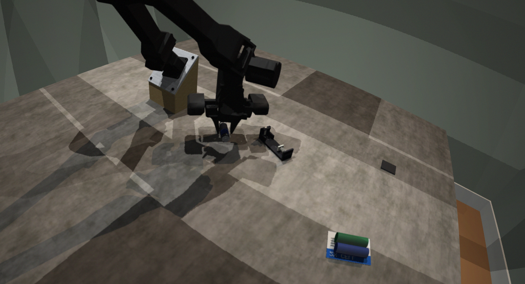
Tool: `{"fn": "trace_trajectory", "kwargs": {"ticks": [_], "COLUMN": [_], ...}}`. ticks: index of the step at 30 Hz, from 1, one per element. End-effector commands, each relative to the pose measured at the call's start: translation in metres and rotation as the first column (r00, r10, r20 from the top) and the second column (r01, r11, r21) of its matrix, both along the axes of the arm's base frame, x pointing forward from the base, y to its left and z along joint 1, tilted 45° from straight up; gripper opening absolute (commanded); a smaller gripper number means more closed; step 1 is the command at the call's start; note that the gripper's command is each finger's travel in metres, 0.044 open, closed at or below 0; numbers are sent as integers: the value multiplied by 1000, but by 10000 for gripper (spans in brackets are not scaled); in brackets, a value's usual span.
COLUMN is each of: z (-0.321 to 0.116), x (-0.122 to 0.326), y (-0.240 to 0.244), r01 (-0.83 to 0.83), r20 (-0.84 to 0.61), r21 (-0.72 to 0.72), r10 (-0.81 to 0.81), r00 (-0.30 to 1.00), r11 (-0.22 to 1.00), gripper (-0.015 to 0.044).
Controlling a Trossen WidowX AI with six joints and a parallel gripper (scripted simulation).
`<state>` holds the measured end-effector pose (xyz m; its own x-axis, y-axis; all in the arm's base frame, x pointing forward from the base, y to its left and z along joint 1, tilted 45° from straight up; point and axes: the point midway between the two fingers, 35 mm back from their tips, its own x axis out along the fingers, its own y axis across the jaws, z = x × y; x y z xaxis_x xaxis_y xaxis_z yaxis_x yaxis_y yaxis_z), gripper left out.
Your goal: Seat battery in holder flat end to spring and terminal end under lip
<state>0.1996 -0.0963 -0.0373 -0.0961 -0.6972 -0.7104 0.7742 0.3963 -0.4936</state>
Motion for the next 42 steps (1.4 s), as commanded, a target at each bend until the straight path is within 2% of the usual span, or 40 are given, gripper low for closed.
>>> {"fn": "trace_trajectory", "kwargs": {"ticks": [1, 7, 12, 19, 24, 42], "z": [-1, -1, 2, 34, 35, 31], "x": [-1, -1, 0, 4, 5, 97], "y": [-1, -1, 2, 34, 35, 57], "r01": [-3, -3, -4, -3, -5, -187], "r20": [-6, -6, -6, -6, -7, -182], "r21": [-5, -5, -3, -2, -2, 42], "r10": [3, 3, 4, 3, 5, 192], "r00": [1000, 1000, 1000, 1000, 1000, 965], "r11": [1000, 1000, 1000, 1000, 1000, 981], "gripper": [96, 59, 59, 59, 59, 59]}}
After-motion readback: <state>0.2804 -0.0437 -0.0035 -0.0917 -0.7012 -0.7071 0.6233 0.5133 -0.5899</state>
